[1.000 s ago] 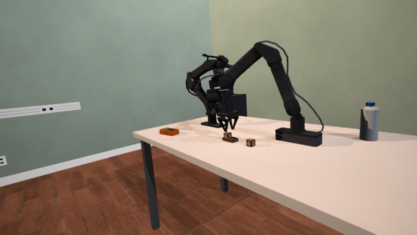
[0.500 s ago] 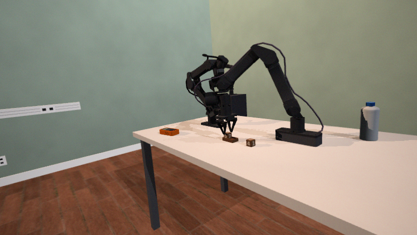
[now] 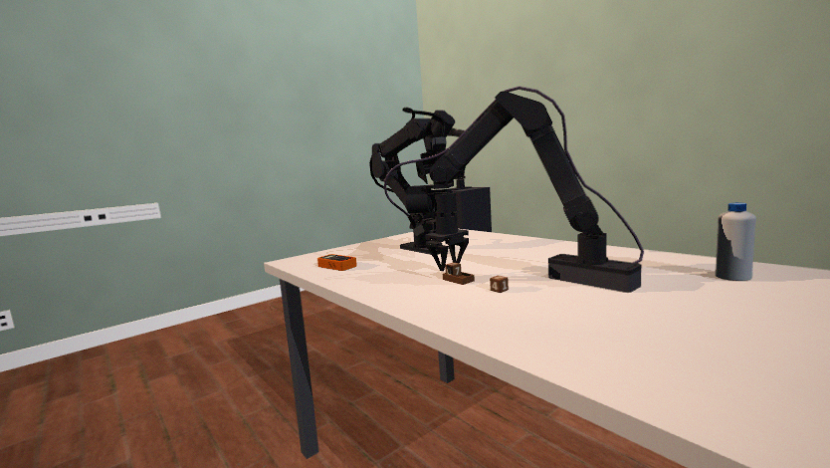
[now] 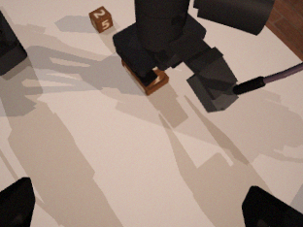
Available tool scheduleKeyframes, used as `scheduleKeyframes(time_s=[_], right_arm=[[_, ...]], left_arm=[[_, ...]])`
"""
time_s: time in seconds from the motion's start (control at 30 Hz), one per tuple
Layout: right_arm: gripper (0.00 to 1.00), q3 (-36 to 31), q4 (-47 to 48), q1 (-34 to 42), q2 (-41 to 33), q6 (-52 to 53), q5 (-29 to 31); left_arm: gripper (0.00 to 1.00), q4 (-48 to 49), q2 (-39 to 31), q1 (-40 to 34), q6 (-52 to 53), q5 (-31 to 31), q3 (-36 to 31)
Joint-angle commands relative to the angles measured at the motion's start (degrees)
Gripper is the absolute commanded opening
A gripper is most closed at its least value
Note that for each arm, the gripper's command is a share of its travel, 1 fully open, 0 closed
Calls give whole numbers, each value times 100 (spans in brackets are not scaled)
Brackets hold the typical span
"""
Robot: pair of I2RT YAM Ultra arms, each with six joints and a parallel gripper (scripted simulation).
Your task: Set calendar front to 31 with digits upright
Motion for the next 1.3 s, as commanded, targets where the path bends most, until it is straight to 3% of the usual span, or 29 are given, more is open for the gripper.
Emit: scheduleKeyframes(time_s=[0.0,0.37,0.63,1.27], right_arm=[[100,202,-12,74,80,36,85],[100,202,-12,74,80,36,85],[100,202,-12,74,80,36,85],[100,202,-12,74,80,36,85]], left_arm=[[55,122,-27,18,59,-33,-93],[55,-65,-29,18,59,-32,-89],[55,-589,-515,-14,6,-33,110],[55,-80,-318,19,59,-33,-220]])
